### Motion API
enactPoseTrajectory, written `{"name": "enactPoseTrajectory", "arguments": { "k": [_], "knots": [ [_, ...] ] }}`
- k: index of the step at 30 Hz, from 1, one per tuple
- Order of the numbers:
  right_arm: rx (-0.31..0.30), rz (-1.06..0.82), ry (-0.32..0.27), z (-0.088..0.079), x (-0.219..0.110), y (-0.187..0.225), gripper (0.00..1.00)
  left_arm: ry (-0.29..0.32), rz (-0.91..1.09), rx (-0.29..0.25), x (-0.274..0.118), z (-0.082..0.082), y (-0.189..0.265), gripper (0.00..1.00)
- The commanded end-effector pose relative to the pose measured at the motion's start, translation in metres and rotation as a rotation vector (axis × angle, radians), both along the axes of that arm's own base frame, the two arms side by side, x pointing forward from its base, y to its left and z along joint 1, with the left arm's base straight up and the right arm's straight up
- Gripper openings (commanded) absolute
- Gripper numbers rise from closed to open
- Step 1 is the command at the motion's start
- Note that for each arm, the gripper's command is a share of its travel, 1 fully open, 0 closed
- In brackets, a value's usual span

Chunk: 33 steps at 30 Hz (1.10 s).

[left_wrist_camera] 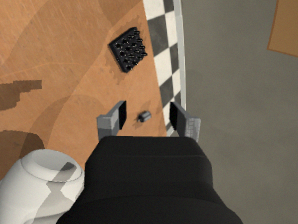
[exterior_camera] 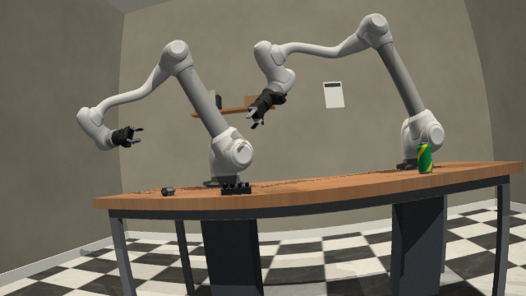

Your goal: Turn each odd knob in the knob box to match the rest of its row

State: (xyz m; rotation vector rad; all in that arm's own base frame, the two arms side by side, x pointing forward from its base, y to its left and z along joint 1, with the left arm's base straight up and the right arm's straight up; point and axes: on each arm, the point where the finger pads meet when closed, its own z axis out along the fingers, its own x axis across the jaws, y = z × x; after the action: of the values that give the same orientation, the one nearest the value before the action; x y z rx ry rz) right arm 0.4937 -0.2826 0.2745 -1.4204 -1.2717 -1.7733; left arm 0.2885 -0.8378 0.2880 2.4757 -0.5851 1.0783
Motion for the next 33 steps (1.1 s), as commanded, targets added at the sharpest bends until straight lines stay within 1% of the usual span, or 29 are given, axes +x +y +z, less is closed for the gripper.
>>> {"name": "enactPoseTrajectory", "arguments": {
  "k": [1, 23, 33],
  "knots": [
    [-0.001, 0.0, -0.001, 0.001, 0.0, 0.0, 1.0, -0.001, 0.0, -0.002, 0.0, 0.002, 0.0, 1.0],
    [-0.001, 0.0, -0.001, 0.001, 0.0, 0.0, 1.0, 0.0, 0.001, -0.002, 0.001, 0.001, 0.0, 1.0],
    [-0.001, 0.0, -0.001, 0.001, 0.0, 0.0, 1.0, 0.002, 0.02, 0.002, 0.012, 0.0, 0.006, 1.0]
  ]
}}
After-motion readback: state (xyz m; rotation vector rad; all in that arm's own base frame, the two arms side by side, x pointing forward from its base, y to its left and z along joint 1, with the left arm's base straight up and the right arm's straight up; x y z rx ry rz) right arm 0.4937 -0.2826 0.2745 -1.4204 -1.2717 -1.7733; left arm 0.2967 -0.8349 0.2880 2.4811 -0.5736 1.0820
